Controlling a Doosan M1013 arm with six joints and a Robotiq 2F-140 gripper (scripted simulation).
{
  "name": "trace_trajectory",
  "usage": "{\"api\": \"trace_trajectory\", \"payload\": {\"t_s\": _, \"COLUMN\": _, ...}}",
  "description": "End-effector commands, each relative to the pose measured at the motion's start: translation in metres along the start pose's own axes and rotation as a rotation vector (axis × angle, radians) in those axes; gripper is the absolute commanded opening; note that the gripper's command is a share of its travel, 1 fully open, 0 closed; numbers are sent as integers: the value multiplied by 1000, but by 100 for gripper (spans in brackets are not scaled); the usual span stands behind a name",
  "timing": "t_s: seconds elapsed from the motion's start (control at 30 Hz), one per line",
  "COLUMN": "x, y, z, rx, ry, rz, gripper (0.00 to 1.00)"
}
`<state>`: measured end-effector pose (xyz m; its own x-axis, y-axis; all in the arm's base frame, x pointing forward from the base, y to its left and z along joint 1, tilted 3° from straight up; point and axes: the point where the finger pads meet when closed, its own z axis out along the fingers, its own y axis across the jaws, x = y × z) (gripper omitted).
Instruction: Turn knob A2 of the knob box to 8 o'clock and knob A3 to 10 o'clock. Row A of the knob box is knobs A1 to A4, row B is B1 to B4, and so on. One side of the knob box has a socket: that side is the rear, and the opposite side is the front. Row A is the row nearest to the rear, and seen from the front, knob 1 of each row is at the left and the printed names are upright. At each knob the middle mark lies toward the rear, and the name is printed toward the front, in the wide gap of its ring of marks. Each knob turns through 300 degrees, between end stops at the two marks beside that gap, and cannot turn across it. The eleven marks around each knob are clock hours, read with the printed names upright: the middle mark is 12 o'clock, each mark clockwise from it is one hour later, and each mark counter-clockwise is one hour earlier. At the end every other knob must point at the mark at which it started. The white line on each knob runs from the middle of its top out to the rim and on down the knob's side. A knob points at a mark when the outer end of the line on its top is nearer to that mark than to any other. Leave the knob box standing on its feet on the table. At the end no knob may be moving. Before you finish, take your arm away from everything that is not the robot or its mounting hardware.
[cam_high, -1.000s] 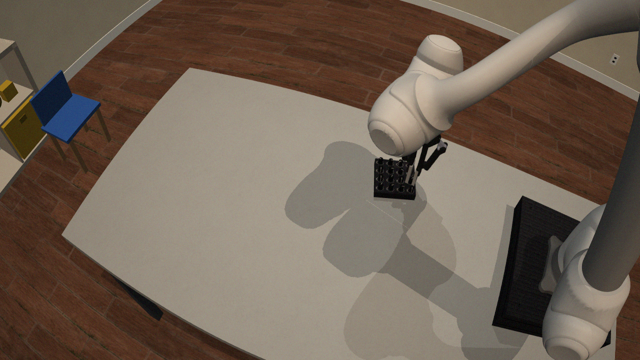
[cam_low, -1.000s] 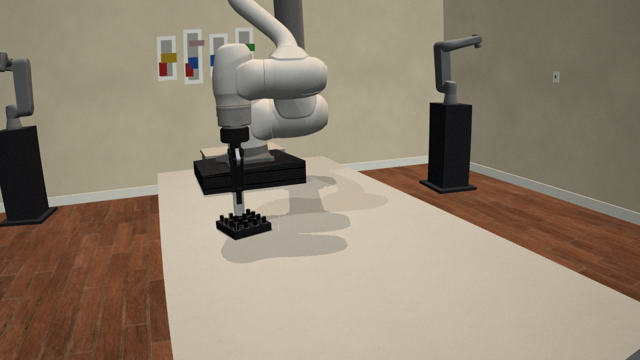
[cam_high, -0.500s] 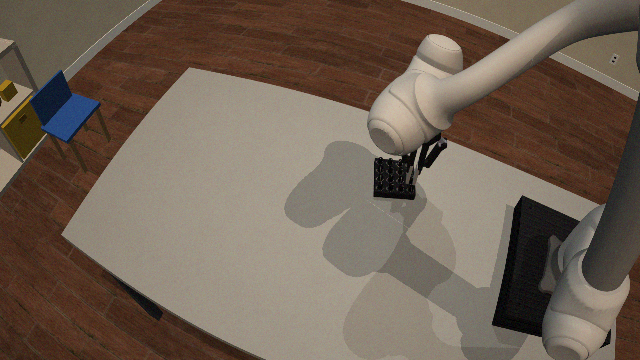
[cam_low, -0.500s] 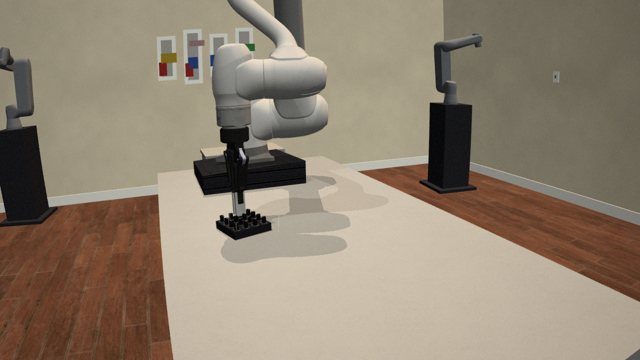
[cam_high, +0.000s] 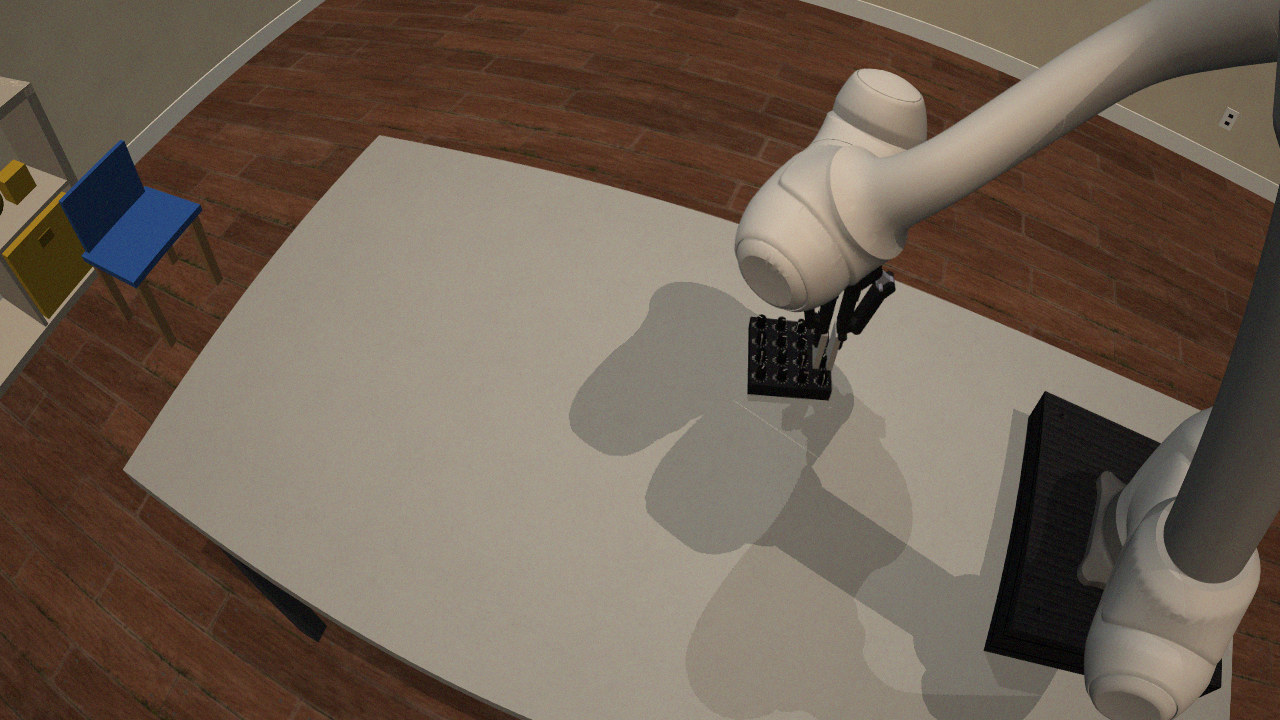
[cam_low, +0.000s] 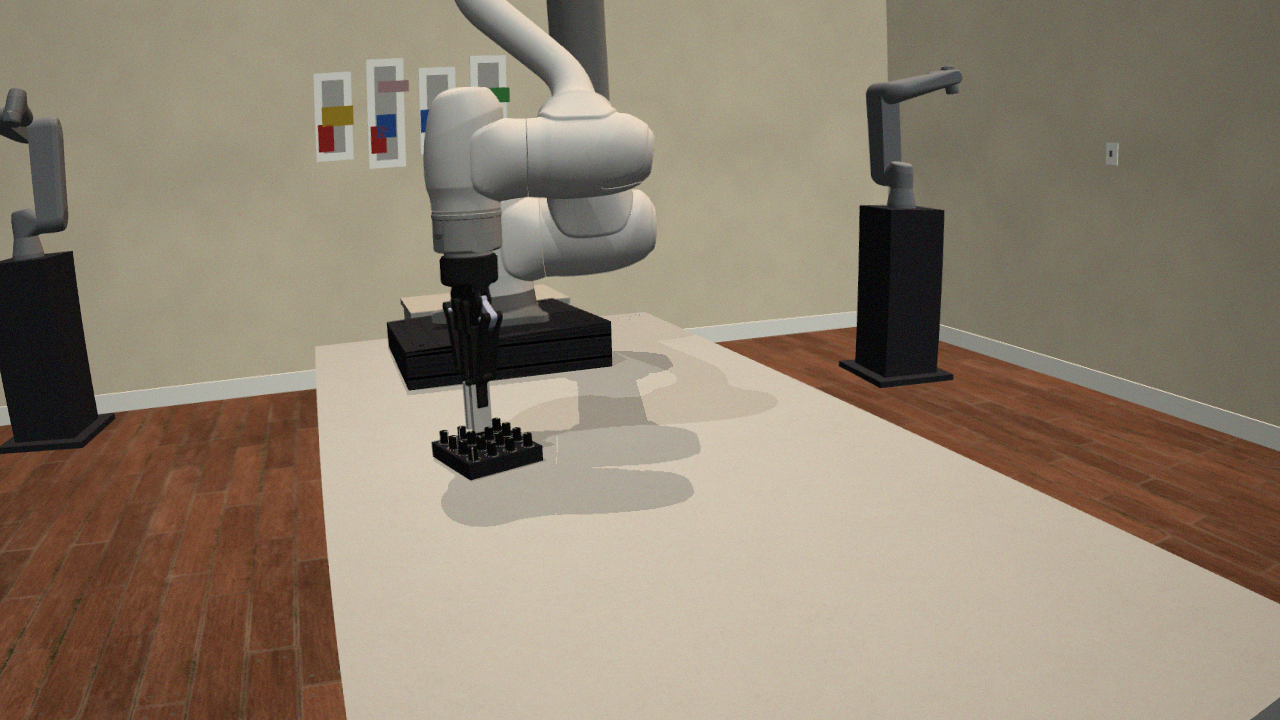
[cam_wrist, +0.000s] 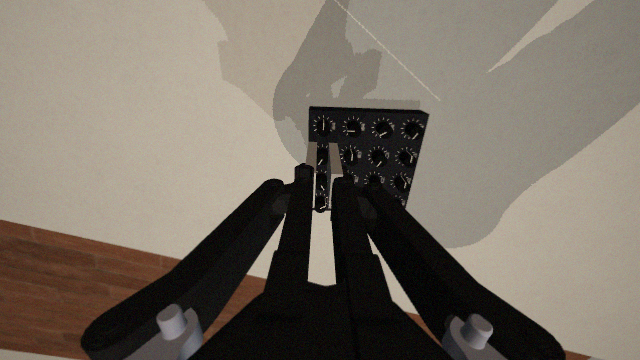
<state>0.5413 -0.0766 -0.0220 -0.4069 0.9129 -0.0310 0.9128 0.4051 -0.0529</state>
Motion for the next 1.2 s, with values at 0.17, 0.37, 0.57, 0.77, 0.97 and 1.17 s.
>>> {"api": "trace_trajectory", "payload": {"t_s": 0.17, "x": 0, "y": 0, "z": 0, "rx": 0, "ry": 0, "rz": -16, "gripper": 5}}
{"api": "trace_trajectory", "payload": {"t_s": 0.37, "x": 0, "y": 0, "z": 0, "rx": 0, "ry": 0, "rz": -16, "gripper": 5}}
{"api": "trace_trajectory", "payload": {"t_s": 0.57, "x": 0, "y": 0, "z": 0, "rx": 0, "ry": 0, "rz": -16, "gripper": 5}}
{"api": "trace_trajectory", "payload": {"t_s": 0.77, "x": 0, "y": 0, "z": 0, "rx": 0, "ry": 0, "rz": -16, "gripper": 12}}
{"api": "trace_trajectory", "payload": {"t_s": 0.97, "x": 0, "y": 0, "z": 0, "rx": 0, "ry": 0, "rz": -16, "gripper": 12}}
{"api": "trace_trajectory", "payload": {"t_s": 1.17, "x": 0, "y": 0, "z": 0, "rx": 0, "ry": 0, "rz": -16, "gripper": 12}}
